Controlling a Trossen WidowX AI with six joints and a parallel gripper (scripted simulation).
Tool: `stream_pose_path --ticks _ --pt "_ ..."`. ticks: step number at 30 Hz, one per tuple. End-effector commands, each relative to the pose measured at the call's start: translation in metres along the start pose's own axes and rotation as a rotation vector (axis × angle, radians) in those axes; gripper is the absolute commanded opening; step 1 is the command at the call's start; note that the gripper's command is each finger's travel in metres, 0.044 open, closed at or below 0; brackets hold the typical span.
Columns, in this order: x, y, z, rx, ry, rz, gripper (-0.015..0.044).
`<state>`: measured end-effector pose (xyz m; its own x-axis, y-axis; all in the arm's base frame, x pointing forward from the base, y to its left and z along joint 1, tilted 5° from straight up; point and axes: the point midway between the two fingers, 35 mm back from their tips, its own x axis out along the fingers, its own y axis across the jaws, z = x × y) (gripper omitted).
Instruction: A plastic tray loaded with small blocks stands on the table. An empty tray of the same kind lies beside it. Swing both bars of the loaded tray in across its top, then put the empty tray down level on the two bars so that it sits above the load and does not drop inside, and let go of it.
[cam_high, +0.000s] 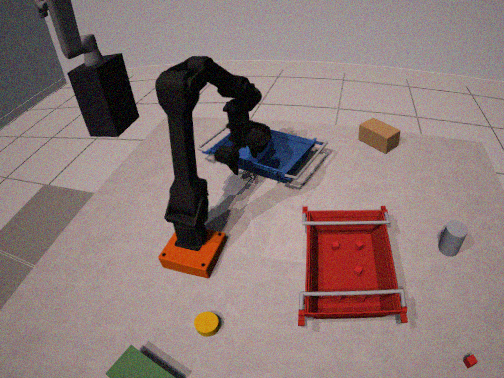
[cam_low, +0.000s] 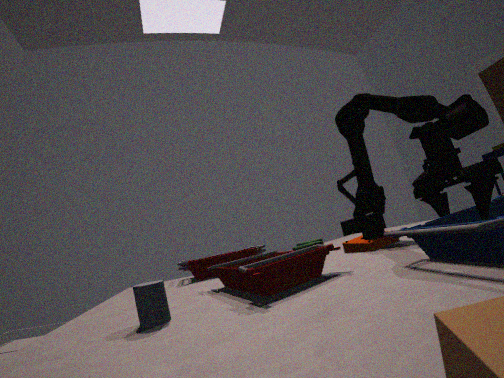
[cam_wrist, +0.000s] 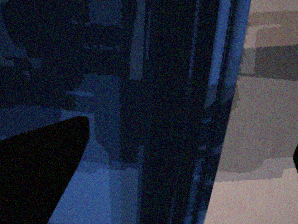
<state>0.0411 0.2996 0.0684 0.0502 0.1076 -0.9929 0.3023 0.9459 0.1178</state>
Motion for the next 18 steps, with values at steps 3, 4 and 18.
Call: stream_pose_path --ticks 3,4,18 --pt "0.0235 -0.0043 0.0018 -0.004 -0.003 -0.01 0.044" --pt "0.0242 -0.0044 0.0018 -0.004 -0.003 -0.01 0.044" --pt "0.0242 -0.0044 0.0018 -0.004 -0.003 -0.01 0.0293"
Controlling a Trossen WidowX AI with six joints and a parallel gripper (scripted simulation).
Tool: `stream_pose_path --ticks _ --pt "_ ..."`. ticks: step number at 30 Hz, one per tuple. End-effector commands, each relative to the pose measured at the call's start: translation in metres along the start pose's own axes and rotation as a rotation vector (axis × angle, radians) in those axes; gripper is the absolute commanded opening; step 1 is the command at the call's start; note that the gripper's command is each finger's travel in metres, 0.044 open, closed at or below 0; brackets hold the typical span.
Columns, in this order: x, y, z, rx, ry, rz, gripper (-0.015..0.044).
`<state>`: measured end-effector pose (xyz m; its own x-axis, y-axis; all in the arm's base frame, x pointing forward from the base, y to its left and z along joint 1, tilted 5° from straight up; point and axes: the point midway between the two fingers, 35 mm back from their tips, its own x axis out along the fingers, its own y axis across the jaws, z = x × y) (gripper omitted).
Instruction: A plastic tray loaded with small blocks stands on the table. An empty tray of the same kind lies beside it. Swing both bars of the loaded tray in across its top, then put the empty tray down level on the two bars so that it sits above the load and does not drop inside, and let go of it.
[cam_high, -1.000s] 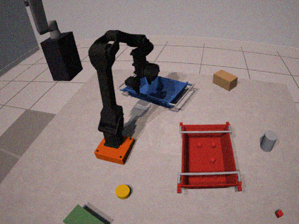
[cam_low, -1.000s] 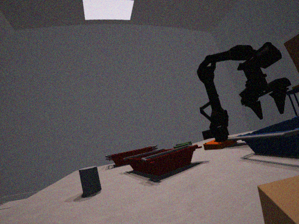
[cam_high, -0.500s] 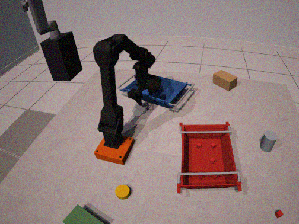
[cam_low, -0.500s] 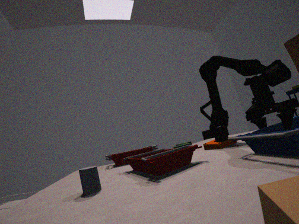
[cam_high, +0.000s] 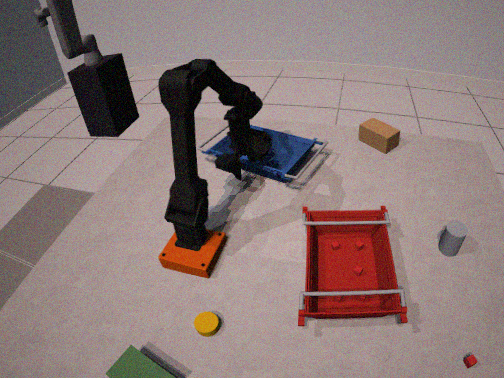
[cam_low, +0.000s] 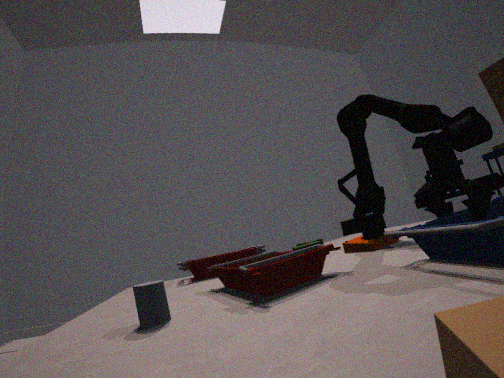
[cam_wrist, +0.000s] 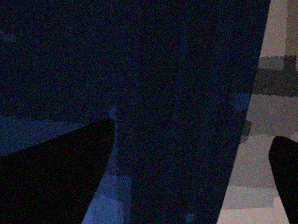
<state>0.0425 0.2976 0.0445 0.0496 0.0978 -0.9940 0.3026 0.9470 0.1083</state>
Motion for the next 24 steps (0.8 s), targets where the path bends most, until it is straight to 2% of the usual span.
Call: stream_pose_path --ticks 1,4,24 --pt "0.0006 -0.0001 0.0002 -0.003 -0.001 0.0 0.0279" --pt "0.0006 -0.0001 0.0002 -0.003 -0.001 0.0 0.0235" --pt "0.0006 -0.0001 0.0002 -0.003 -0.001 0.0 0.0101"
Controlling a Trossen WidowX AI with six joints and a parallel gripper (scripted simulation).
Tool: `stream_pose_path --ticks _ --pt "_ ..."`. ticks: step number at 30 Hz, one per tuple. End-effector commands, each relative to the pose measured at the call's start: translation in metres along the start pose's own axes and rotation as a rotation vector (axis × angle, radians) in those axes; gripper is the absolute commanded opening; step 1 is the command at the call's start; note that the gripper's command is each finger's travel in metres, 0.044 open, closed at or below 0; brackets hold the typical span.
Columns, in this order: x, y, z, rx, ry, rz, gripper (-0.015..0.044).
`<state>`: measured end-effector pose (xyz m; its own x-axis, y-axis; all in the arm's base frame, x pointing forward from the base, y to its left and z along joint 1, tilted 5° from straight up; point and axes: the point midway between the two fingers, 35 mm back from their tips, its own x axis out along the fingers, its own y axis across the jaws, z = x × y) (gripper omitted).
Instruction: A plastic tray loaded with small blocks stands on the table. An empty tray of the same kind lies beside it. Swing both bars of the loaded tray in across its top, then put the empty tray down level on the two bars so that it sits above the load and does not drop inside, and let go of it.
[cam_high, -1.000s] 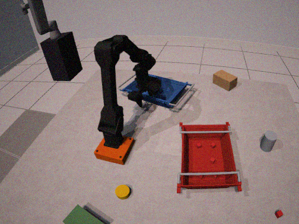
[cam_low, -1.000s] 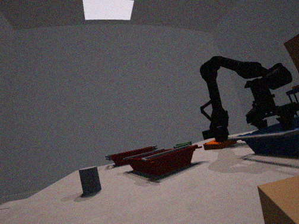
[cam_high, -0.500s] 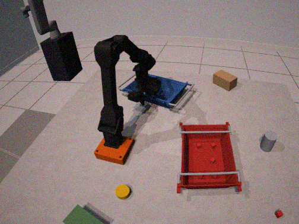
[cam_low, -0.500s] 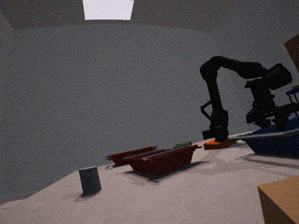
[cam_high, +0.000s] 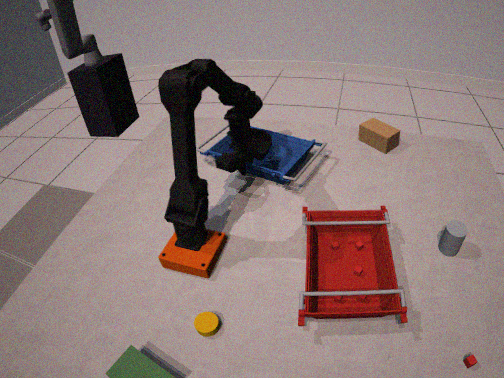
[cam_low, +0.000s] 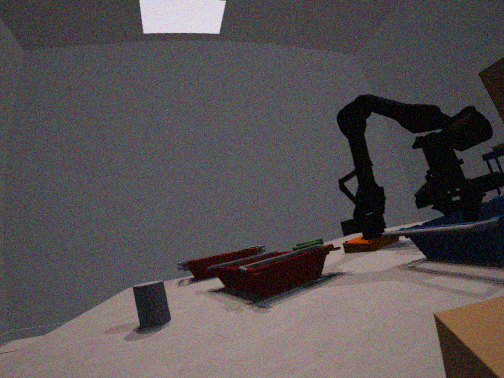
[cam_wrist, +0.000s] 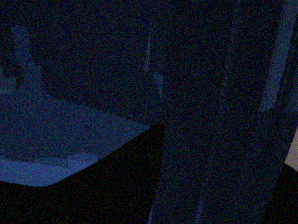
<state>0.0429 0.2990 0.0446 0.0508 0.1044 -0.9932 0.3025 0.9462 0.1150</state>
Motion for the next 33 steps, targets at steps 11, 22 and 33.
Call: stream_pose_path --ticks 11,22,33 --pt "0.001 -0.002 0.0 -0.004 -0.002 -0.007 0.0028" --pt "-0.047 0.002 0.0 -0.004 -0.002 -0.007 0.0" --pt "-0.08 -0.001 0.0 -0.004 -0.001 -0.007 0.0"
